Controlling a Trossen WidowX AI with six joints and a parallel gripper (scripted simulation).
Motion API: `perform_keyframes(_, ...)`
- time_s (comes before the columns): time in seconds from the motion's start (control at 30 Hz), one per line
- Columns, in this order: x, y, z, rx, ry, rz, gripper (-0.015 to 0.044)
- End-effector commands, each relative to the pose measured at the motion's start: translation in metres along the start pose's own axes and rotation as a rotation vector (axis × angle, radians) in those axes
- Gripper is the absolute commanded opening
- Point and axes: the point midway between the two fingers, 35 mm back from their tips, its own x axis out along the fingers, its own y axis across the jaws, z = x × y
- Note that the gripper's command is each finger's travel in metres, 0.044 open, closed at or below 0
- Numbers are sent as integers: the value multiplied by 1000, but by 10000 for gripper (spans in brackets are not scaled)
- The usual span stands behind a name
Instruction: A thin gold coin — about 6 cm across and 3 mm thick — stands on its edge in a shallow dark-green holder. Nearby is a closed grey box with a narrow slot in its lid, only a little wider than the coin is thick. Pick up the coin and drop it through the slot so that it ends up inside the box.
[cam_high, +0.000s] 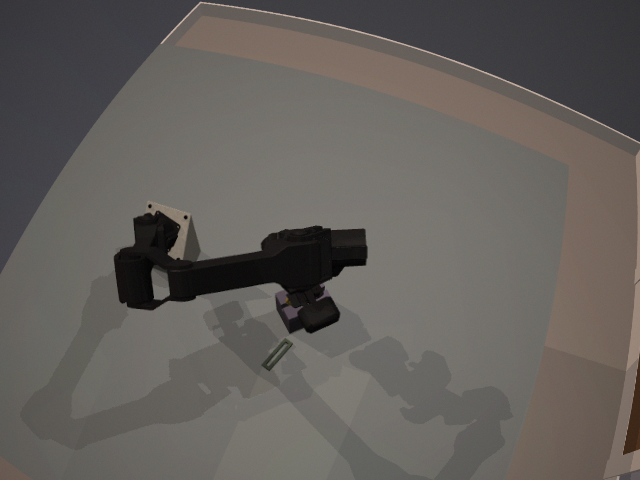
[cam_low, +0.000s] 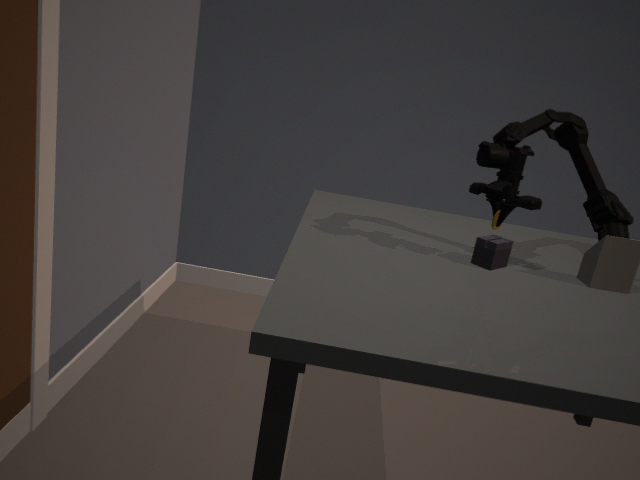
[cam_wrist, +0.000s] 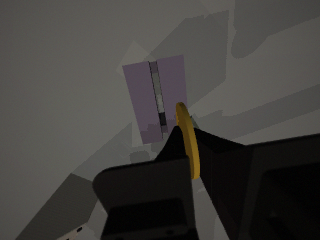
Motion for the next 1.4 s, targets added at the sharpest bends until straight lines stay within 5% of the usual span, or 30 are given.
perform_keyframes(0.0,1,8,9,6,-1,3,0)
perform_keyframes(1.37,1,14,14,7,2,-3,0)
